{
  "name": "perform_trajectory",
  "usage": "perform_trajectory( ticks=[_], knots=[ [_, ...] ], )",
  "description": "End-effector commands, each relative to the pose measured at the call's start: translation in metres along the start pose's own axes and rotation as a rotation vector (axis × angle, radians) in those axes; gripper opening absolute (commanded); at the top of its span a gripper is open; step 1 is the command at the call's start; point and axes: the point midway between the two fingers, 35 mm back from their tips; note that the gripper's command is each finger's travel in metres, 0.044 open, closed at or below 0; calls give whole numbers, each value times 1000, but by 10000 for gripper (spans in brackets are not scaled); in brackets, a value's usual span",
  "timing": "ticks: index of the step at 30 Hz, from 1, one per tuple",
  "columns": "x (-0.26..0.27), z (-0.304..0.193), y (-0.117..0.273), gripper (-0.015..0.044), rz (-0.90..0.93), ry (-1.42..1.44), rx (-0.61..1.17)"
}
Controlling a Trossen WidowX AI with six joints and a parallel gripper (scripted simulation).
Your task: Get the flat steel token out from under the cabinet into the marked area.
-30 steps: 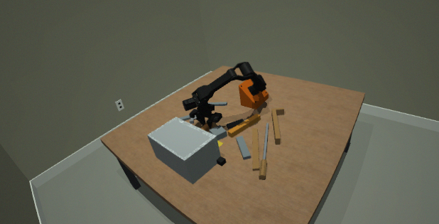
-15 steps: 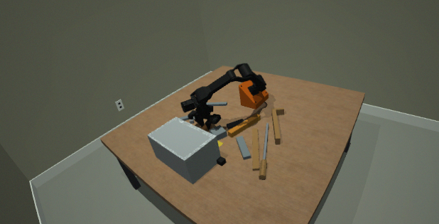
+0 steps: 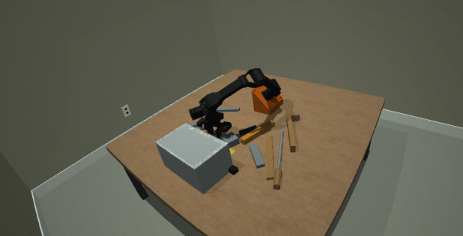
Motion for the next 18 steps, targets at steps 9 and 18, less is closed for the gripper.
perform_trajectory(
  ticks=[9,18],
  knots=[
    [-1,-12,0,0,1,1,2],
    [-6,-15,-1,0,1,1,2]
  ],
)
Point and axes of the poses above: the point midway between the two fingers, 35 mm back from their tips, its own y axis back along the fingers, its own x axis across the jaws, z = x × y, and after that the axes turned 2 degrees about -y, right-handed
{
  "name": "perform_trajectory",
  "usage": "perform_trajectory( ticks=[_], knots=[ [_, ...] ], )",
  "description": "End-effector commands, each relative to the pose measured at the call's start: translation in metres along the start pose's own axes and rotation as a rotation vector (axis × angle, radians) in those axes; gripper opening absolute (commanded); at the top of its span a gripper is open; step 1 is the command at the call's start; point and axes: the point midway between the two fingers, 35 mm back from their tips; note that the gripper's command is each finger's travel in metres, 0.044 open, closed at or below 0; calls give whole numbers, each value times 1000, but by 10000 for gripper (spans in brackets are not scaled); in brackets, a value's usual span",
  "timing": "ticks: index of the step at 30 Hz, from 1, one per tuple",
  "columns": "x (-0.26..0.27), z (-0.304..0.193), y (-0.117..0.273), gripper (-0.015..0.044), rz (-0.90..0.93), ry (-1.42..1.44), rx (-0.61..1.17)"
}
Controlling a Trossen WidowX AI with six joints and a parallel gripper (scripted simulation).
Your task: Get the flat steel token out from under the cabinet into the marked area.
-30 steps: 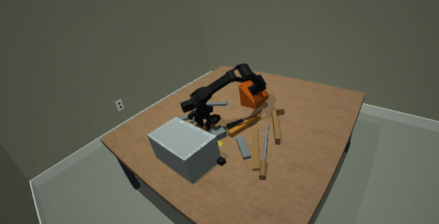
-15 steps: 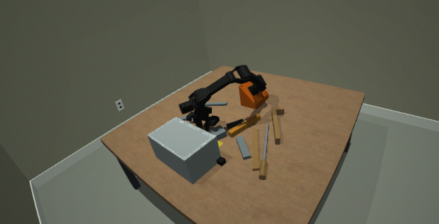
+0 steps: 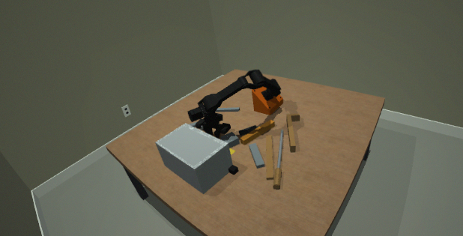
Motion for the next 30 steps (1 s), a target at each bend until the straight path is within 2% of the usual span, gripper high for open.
perform_trajectory(
  ticks=[1,30],
  knots=[
    [-6,-2,-1,0,-2,3,1],
    [-11,16,-1,0,-2,2,1]
  ],
)
Point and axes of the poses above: the point midway between the two fingers, 35 mm back from their tips, its own y axis back along the fingers, its own x axis across the jaws, z = x × y, and after that the axes turned 2 degrees about -y, right-handed
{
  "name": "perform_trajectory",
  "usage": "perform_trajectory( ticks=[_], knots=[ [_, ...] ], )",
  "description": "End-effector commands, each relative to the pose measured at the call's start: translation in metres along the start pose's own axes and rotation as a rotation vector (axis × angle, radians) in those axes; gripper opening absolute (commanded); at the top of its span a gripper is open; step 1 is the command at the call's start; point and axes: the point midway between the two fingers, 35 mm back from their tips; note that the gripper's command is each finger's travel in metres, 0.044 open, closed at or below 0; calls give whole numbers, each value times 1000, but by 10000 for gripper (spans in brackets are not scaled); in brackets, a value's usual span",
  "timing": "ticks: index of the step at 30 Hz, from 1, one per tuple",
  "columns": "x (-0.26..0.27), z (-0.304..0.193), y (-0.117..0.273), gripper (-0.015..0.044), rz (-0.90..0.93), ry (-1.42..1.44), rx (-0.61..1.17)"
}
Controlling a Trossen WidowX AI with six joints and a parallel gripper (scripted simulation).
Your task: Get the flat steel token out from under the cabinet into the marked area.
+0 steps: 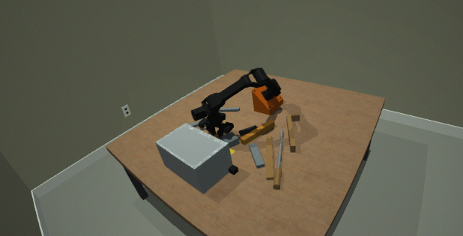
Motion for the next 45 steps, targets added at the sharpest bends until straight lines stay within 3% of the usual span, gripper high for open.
perform_trajectory(
  ticks=[1,45],
  knots=[
    [0,5,-1,0,-3,1,0],
    [3,49,-1,0,-3,0,-1]
  ],
)
Point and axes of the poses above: the point midway between the two fingers, 35 mm back from their tips, its own y axis back along the fingers, its own x axis across the jaws, z = x × y, and after that the axes turned 2 degrees about -y, right-handed
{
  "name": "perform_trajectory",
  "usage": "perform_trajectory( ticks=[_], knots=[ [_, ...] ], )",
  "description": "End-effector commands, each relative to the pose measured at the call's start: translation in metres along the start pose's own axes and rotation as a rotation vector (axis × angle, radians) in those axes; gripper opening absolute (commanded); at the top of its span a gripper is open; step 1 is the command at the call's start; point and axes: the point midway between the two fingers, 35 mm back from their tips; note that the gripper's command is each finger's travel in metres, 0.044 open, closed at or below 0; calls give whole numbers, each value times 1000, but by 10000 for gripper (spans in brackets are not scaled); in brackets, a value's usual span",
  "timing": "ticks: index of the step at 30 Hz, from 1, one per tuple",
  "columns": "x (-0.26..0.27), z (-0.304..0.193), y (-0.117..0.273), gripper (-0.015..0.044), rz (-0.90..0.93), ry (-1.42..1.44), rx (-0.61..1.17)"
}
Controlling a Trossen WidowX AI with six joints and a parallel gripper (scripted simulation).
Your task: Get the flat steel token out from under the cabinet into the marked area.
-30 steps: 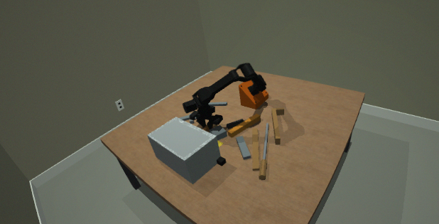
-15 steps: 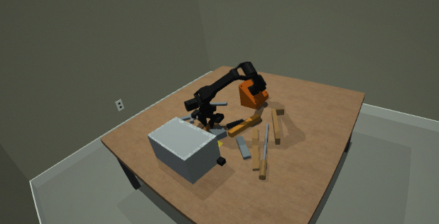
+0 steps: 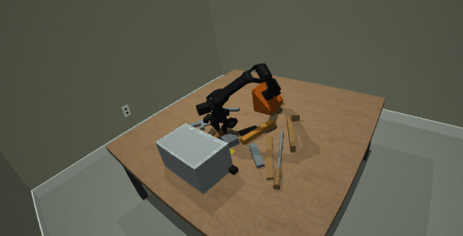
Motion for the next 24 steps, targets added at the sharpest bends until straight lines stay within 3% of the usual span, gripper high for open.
perform_trajectory(
  ticks=[1,24],
  knots=[
    [1,6,-1,0,-1,0,-2],
    [2,33,-1,0,-1,-1,-3]
  ],
)
Point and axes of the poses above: the point midway between the two fingers, 35 mm back from their tips, its own y axis back along the fingers, its own x axis across the jaws, z = x × y, and after that the axes turned 2 degrees about -y, right-handed
